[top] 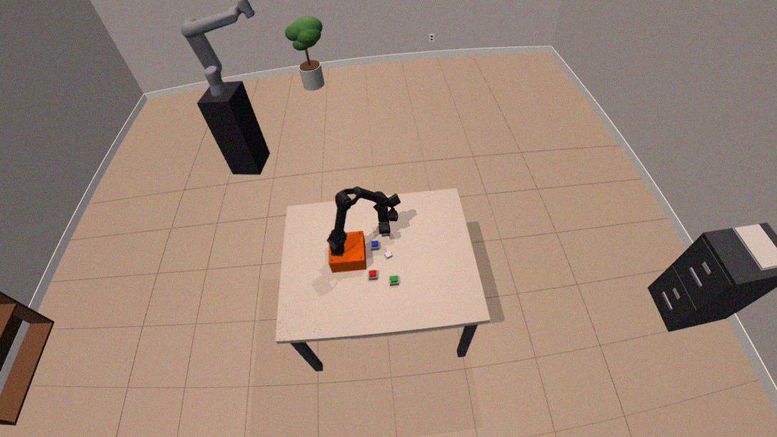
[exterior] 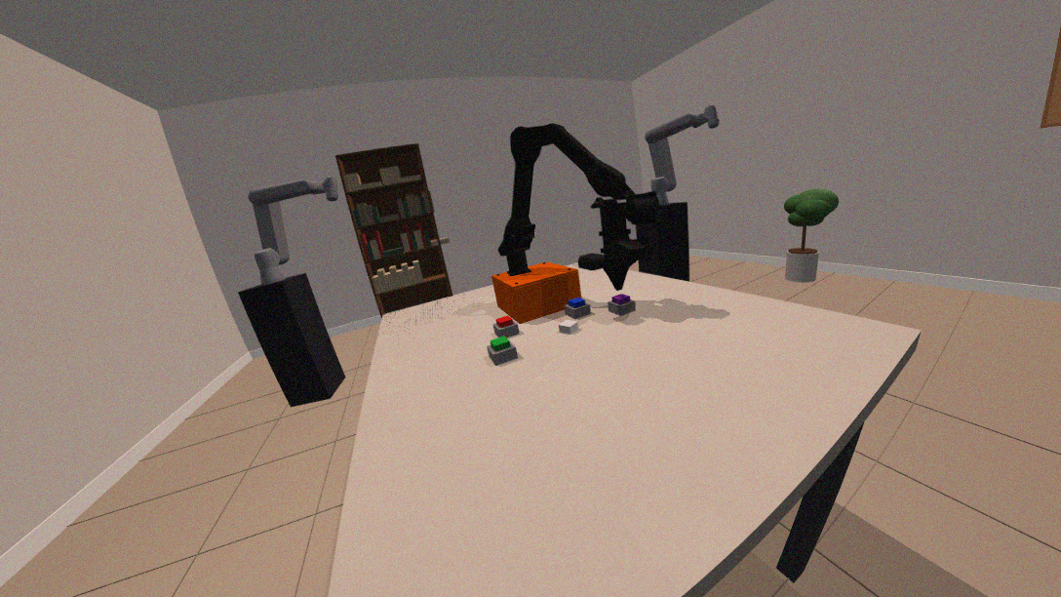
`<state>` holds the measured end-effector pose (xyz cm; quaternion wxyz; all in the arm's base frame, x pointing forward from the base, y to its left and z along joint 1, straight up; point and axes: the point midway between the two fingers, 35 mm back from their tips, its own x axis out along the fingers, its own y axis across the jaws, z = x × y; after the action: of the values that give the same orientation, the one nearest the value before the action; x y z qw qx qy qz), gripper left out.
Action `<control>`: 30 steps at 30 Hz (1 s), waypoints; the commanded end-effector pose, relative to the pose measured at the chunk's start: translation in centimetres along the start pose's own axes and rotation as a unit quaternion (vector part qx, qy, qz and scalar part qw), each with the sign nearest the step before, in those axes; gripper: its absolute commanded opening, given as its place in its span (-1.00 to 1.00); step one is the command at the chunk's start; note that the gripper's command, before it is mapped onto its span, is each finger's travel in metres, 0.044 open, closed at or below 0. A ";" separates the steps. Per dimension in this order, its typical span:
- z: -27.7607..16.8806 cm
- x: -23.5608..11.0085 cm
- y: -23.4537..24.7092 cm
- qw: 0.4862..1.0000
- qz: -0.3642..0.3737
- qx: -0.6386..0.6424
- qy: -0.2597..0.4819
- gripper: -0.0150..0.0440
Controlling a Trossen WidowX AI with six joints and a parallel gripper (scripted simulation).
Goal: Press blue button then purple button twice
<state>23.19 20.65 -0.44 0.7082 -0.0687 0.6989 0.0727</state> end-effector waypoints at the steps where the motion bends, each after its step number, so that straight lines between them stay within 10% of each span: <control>1: 0.3 -0.9 0.2 1.000 0.004 0.002 -0.006 -0.42; 30: 0.3 2.4 0.2 1.000 0.004 0.002 -0.006 -0.42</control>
<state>23.81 21.19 -2.40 0.7168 -0.0623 0.6900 0.0790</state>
